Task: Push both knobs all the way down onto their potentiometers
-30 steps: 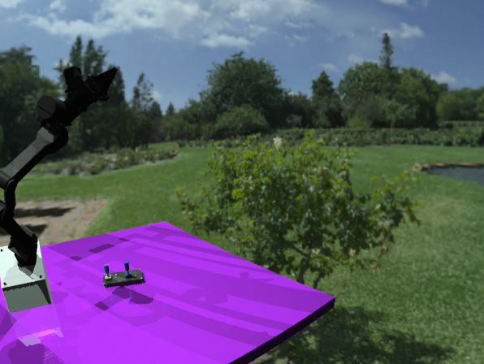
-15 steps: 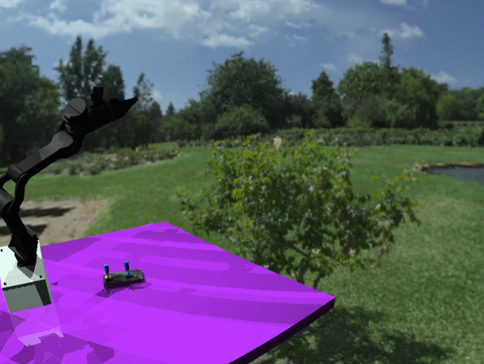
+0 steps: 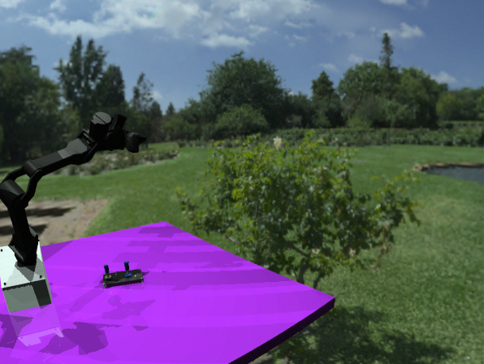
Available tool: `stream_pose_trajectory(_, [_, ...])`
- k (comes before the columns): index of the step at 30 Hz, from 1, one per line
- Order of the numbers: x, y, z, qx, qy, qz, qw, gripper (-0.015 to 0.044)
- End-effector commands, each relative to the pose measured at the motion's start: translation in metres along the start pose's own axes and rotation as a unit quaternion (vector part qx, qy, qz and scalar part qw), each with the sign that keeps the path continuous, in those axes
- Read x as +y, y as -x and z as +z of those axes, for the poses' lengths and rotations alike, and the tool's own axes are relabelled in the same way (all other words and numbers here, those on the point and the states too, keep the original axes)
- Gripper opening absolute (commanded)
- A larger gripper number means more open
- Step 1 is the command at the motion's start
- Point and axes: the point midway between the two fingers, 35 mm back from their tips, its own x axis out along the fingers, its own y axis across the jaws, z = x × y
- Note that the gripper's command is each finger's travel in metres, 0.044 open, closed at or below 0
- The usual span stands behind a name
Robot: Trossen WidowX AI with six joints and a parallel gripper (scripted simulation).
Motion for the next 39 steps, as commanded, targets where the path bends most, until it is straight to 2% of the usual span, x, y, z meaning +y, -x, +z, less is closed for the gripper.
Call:
stream_pose_trajectory(1, [0.019,-0.011,-0.041,0.067,-0.019,0.017,0.997,0.0])
stream_pose_trajectory(10, [0.048,-0.016,-0.129,0.212,-0.063,0.029,0.975,0.0])
stream_pose_trajectory(19, [0.067,-0.001,-0.214,0.353,-0.096,0.012,0.93,0.0])
stream_pose_trajectory(39, [0.072,0.093,-0.365,0.616,-0.109,-0.117,0.771,0.0])
